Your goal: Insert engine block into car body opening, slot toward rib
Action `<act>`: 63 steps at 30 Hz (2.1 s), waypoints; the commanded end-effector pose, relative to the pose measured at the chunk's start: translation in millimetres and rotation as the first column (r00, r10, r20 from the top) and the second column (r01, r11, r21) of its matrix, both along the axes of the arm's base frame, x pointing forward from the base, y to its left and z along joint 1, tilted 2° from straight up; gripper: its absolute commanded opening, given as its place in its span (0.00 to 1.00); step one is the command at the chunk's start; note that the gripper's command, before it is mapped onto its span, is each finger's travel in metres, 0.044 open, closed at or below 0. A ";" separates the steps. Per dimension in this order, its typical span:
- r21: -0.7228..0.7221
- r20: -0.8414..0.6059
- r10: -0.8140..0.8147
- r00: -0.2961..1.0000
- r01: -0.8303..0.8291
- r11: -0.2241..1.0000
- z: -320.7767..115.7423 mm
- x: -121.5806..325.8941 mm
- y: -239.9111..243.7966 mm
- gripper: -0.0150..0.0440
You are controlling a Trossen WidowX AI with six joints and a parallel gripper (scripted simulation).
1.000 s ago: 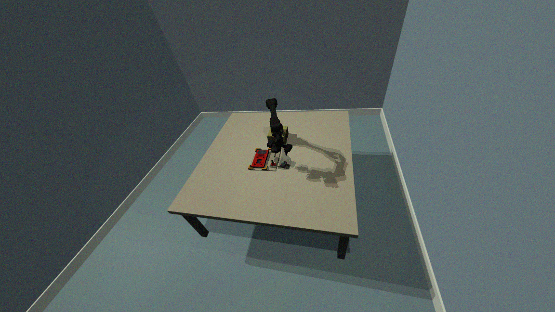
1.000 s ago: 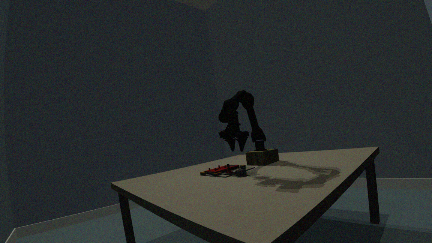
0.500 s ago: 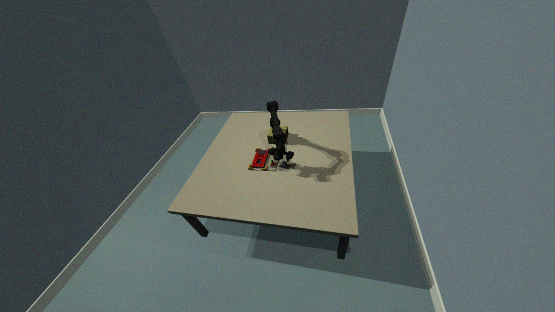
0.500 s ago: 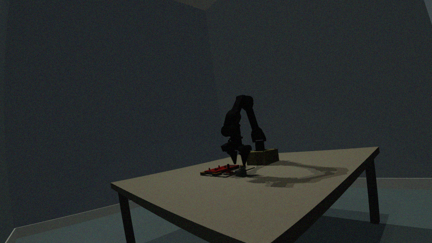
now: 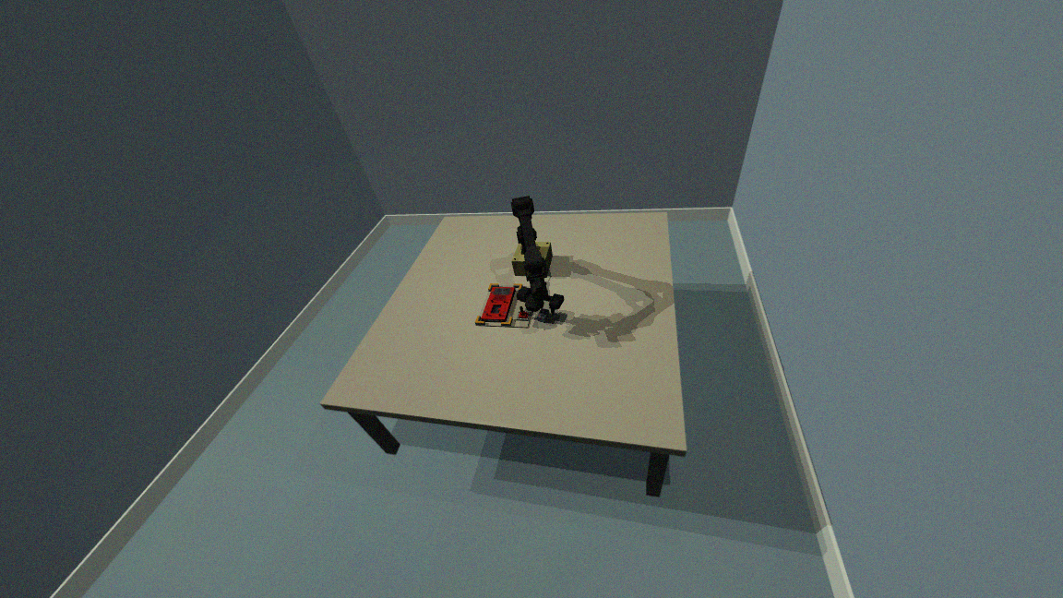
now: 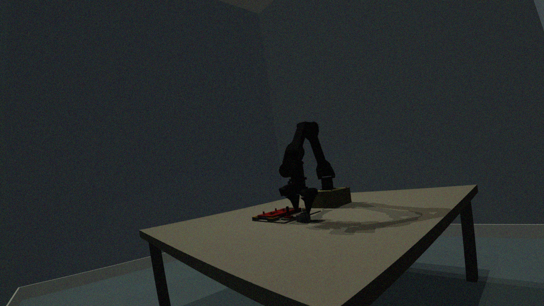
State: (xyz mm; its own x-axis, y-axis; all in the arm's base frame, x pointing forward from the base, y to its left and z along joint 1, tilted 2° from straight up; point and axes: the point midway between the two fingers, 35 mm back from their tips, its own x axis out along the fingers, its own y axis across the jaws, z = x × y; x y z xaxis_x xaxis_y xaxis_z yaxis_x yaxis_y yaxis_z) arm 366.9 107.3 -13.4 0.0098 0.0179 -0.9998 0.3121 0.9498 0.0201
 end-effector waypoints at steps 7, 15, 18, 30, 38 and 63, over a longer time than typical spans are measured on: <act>0.001 -0.006 -0.004 1.000 0.004 1.000 -17.2 -1.9 0.4 1.00; 0.001 -0.006 -0.004 1.000 0.004 1.000 -18.2 -2.0 0.4 0.73; 0.001 -0.006 -0.004 1.000 0.004 1.000 -18.2 -2.0 0.4 0.60; 0.001 -0.006 -0.004 1.000 0.004 1.000 -17.7 -1.8 0.4 0.33; 0.001 -0.006 -0.004 1.000 0.004 1.000 4.4 2.1 -0.9 0.25; 0.001 -0.005 -0.004 1.000 0.004 1.000 83.0 3.6 -8.5 0.25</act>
State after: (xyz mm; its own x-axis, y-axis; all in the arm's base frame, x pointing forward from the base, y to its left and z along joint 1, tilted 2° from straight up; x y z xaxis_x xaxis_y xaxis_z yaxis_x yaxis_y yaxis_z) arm 369.2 99.4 55.7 -0.0077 0.0140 -0.9999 0.3199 0.9474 0.0108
